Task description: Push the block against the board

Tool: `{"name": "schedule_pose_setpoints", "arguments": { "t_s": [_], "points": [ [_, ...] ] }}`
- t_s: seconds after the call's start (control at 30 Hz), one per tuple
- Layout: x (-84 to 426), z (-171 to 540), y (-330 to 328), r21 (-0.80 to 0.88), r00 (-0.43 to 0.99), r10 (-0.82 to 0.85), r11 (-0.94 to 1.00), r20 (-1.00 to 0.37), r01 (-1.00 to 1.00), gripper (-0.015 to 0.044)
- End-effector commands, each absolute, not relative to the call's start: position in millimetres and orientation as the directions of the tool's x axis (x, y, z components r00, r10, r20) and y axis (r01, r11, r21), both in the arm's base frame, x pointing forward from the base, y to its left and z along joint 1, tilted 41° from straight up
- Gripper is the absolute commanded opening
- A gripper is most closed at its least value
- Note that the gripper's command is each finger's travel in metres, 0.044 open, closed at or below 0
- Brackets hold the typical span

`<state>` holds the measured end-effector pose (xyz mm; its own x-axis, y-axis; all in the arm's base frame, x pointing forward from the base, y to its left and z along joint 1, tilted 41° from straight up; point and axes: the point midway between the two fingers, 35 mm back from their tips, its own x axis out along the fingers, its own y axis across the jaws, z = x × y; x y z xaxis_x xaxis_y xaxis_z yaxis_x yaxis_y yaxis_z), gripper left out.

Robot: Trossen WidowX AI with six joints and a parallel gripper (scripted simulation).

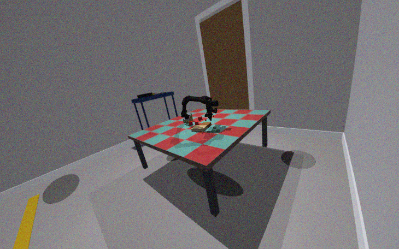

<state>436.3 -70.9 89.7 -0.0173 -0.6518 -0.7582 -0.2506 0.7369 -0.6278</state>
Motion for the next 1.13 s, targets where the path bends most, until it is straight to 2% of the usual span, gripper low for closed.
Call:
{"name": "schedule_pose_setpoints", "arguments": {
  "t_s": [0.0, 0.2, 0.87, 1.1],
  "points": [
    [438, 89, -71, -0.626, -0.018, -0.655, 0.730, -0.756, -0.276, 0.0000],
    [440, 51, -112, -0.609, -0.018, -0.657, 0.708, -0.754, -0.357, 0.0000],
    [419, 57, -118, -0.609, -0.019, -0.657, 0.708, -0.754, -0.358, 0.0000],
    [426, 56, -116, -0.609, -0.019, -0.657, 0.708, -0.754, -0.358, 0.0000]
  ]
}}
